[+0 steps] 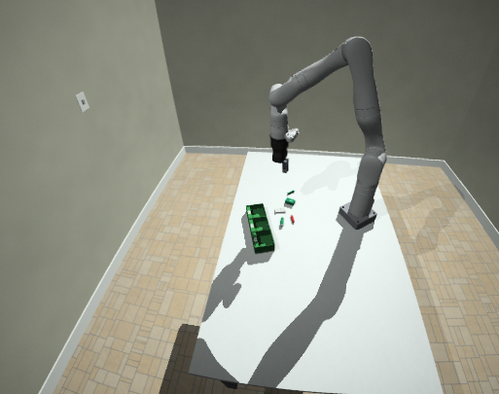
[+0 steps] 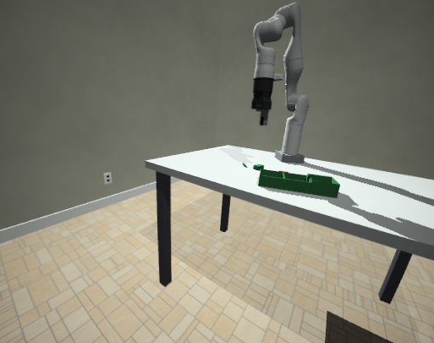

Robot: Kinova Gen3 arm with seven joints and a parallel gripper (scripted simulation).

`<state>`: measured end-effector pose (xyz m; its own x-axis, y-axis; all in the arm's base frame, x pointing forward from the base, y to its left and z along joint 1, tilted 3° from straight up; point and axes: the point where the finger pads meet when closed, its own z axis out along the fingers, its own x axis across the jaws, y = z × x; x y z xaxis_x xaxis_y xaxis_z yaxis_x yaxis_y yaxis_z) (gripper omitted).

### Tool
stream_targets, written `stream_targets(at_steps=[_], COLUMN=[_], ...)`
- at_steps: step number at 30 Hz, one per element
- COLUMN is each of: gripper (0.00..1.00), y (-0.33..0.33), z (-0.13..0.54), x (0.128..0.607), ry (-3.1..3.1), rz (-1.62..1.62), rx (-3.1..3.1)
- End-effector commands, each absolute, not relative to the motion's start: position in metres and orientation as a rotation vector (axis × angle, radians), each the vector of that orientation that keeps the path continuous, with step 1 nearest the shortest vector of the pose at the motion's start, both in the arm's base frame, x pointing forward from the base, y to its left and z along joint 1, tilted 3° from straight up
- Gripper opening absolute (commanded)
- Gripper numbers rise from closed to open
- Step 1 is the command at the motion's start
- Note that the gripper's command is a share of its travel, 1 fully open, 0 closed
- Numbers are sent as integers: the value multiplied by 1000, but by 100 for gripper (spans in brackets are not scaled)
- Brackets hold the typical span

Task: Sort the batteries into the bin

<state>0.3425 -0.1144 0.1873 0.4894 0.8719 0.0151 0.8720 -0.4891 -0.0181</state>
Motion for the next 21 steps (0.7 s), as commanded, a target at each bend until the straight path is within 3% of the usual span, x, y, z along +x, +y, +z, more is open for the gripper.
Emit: stream_targets(at_steps=[1,8,21], gripper=[31,31,31], y=[-101,-58,-56], z=[190,190,179], x=[345,349,361], ry=[-1671,-2054,-1930], rz=[-18,-67,-68], rx=[-2647,-2395,-2493])
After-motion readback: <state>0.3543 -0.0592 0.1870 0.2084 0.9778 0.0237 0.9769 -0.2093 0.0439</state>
